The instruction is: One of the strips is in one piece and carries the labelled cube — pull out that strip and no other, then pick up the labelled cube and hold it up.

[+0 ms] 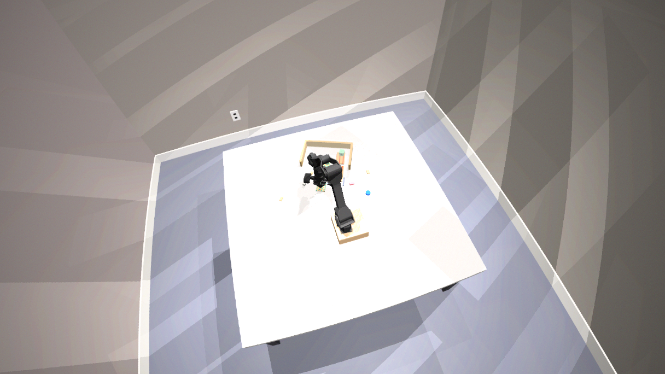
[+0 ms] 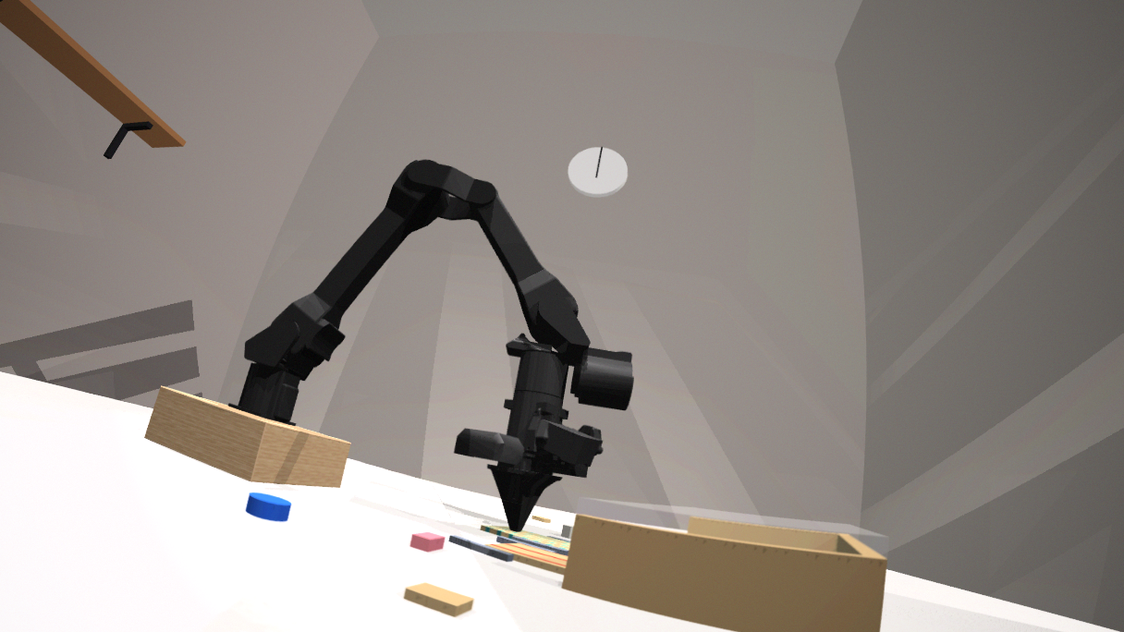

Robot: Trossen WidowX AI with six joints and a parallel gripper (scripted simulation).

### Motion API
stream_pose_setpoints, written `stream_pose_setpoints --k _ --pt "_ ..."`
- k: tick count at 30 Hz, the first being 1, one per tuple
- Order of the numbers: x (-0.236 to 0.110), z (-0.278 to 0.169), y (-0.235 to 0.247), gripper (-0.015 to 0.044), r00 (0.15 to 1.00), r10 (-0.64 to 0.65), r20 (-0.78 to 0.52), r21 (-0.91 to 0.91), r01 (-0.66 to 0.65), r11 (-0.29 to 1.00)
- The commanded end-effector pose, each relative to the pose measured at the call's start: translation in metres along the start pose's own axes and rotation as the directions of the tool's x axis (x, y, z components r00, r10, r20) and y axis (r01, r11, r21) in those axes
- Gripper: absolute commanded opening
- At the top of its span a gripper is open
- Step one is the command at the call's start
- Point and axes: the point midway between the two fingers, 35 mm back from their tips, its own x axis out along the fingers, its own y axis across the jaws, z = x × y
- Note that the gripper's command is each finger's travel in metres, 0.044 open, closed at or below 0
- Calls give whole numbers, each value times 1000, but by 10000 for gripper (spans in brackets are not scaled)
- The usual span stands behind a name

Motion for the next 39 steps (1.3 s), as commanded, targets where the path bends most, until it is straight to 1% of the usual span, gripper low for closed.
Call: stream_pose_setpoints --k 1,39 --pt "5 -12 -2 0 1000 -10 -20 0 10 1000" --pt "4 -68 -3 0 1000 -10 -25 0 10 1000"
